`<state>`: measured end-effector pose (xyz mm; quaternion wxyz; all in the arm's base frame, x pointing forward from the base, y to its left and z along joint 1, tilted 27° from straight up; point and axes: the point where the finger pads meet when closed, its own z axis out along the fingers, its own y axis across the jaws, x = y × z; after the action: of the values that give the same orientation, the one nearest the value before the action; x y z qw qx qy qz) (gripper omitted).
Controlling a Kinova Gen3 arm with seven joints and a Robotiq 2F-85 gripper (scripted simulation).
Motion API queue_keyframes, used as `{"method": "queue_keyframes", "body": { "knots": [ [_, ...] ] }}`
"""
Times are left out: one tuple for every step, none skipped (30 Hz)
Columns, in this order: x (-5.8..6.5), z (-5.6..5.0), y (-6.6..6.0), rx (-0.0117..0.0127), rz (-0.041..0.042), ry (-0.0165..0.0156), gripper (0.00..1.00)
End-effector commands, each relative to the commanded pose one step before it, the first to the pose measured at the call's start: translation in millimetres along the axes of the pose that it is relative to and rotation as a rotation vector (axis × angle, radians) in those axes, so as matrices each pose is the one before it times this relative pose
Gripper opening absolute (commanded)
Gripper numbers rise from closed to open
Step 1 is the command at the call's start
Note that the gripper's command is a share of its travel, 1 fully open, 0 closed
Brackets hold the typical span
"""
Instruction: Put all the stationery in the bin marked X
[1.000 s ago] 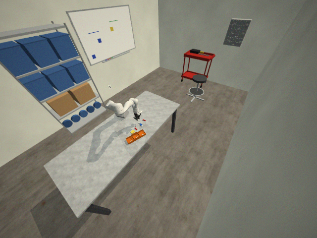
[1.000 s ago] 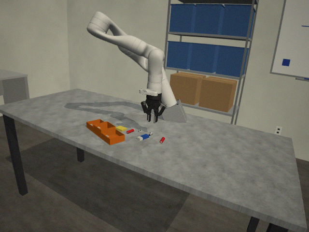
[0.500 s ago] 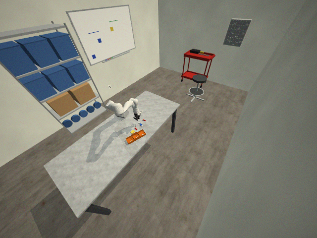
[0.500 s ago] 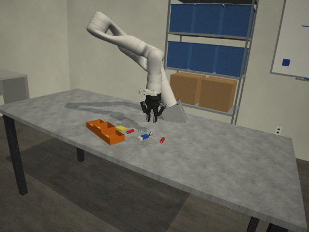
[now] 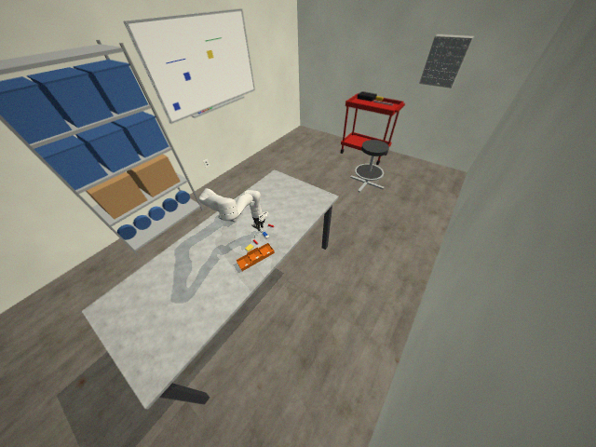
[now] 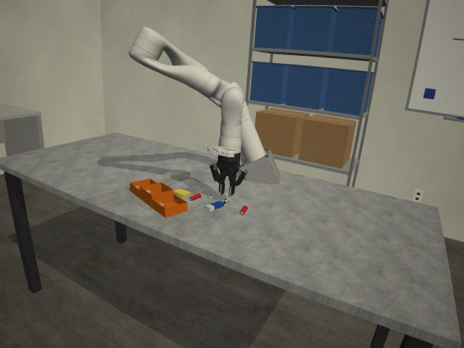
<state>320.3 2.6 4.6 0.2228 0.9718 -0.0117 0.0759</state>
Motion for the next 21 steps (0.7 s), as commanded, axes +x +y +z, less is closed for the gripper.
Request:
{"method": "queue_keyframes", "body": {
  "knots": [
    [-5.08, 11.7, -1.65, -0.00088, -0.00644, -0.01292, 0.3],
    [-0.18, 3.0, -0.06, 0.0, 0.0, 0.0, 0.3],
    [-0.21, 0.01, -0.06, 0.0, 0.0, 0.0, 0.3],
    [-0.15, 0.01, -0.08, 0.0, 0.0, 0.0, 0.3],
    [-0.03, 0.01, -0.08, 0.0, 0.0, 0.0, 0.3],
    [0.1, 0.0, -0.07, 0.0, 0.0, 0.0, 0.3],
    [0.19, -0.05, 0.0, 0.0, 0.0, 0.00001, 0.3],
    [0.26, 0.02, -0.03, 0.0, 0.0, 0.00001, 0.3],
    [0.3, 0.02, 0.0, 0.0, 0.0, 0.00001, 0.3],
    [0.33, 0.01, 0.02, 0.0, 0.0, 0.0, 0.3],
    [0.33, 0.01, 0.04, 0.0, 0.0, 0.0, 0.3],
    [0.33, 0.01, 0.06, 0.0, 0.0, 0.0, 0.3],
    [0.32, 0.0, 0.07, 0.0, 0.0, 0.0, 0.3],
    [0.0, 0.0, 0.0, 0.0, 0.0, 0.0, 0.3],
    [0.0, 0.0, 0.0, 0.0, 0.0, 0.0, 0.3],
    [0.29, 0.0, 0.09, 0.0, 0.0, -0.00001, 0.3],
    [0.25, 0.0, 0.08, 0.0, 0.0, 0.0, 0.3],
    [0.24, 0.0, 0.08, 0.0, 0.0, 0.0, 0.3],
    [0.22, 0.0, 0.08, 0.0, 0.0, 0.0, 0.3],
    [0.21, 0.0, 0.08, 0.0, 0.0, 0.0, 0.3],
    [0.22, 1.26, 0.09, -0.00001, -0.00001, -0.00002, 0.3]
  ]
}}
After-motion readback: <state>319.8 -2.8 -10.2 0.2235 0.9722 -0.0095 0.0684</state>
